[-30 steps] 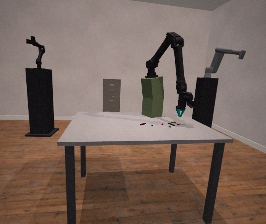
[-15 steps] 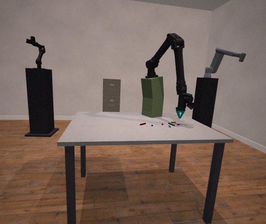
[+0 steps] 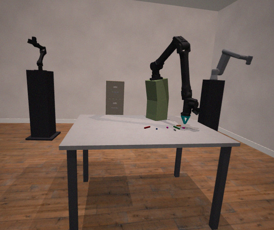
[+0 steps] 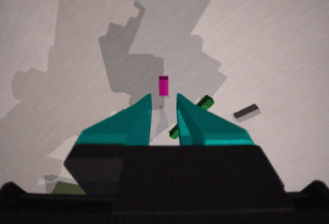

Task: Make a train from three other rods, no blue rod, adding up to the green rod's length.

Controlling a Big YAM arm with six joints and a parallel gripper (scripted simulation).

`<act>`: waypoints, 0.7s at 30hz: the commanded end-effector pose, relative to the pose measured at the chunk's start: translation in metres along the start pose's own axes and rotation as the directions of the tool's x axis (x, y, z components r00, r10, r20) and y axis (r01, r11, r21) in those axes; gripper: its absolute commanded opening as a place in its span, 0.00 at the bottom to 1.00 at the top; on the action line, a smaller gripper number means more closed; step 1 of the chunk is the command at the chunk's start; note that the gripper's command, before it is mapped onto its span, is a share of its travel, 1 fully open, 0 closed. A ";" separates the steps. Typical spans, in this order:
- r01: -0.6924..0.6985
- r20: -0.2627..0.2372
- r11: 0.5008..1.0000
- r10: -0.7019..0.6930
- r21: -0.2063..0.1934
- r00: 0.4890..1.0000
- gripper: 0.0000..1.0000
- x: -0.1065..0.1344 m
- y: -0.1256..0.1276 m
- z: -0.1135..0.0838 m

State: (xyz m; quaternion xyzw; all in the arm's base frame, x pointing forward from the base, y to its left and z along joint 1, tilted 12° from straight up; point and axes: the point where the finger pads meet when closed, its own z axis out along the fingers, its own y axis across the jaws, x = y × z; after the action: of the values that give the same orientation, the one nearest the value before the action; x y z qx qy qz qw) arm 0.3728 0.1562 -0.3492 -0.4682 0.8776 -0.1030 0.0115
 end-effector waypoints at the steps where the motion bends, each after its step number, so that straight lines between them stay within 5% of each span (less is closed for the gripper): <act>1: -0.005 0.004 1.000 0.005 0.003 1.000 0.24 0.002 -0.005 0.013; 21: -0.007 0.002 1.000 0.007 0.001 1.000 0.24 0.004 -0.004 0.028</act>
State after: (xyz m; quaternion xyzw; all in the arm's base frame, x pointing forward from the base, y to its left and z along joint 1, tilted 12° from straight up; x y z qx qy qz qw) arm 0.3764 0.1534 -0.3675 -0.4680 0.8776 -0.1031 0.0125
